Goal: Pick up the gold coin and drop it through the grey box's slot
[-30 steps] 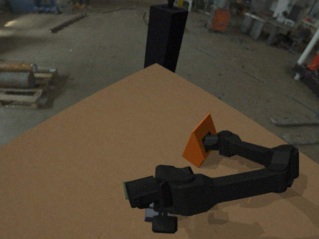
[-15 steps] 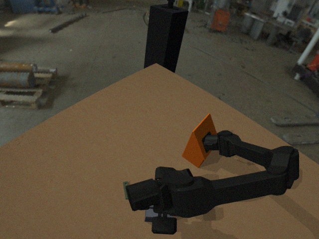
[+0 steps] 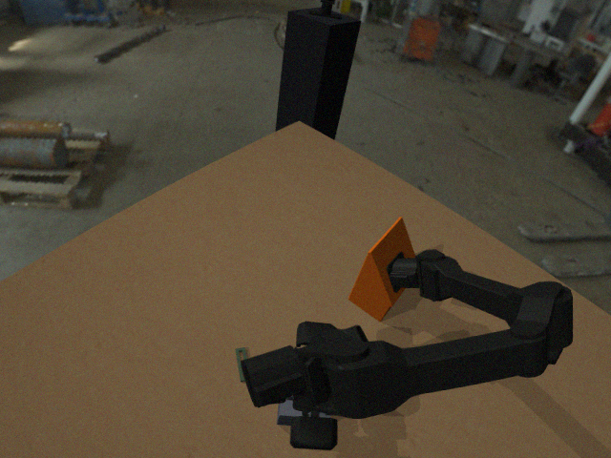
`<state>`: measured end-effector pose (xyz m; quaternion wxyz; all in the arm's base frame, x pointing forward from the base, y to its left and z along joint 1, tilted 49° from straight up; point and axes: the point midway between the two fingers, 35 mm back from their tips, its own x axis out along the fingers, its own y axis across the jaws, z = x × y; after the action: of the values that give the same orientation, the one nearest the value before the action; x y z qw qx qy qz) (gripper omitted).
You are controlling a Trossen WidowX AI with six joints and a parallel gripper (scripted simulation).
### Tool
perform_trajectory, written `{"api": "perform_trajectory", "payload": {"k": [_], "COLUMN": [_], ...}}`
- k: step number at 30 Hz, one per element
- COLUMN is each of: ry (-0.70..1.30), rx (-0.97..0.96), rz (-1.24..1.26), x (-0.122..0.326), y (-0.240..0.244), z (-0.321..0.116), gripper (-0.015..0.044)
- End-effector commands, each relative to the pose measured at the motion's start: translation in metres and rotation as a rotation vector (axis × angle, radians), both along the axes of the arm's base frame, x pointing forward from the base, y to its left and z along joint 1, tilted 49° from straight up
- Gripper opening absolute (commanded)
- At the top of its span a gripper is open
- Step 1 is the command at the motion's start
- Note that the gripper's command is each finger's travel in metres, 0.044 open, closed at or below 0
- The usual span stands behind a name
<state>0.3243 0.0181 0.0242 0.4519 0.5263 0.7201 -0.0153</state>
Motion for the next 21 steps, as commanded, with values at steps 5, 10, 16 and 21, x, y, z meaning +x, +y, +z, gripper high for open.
{"api": "perform_trajectory", "payload": {"k": [5,10,16,21], "ry": [-0.001,-0.001,0.0,0.001], "rx": [0.0,0.0,-0.001,-0.001], "rz": [0.0,0.0,-0.001,-0.001], "x": [0.0,0.0,0.001,0.001], "y": [-0.001,-0.001,-0.009,-0.016], "z": [0.0,0.0,0.008,0.013], "gripper": [0.0161,0.0161,0.0266,0.0397]}}
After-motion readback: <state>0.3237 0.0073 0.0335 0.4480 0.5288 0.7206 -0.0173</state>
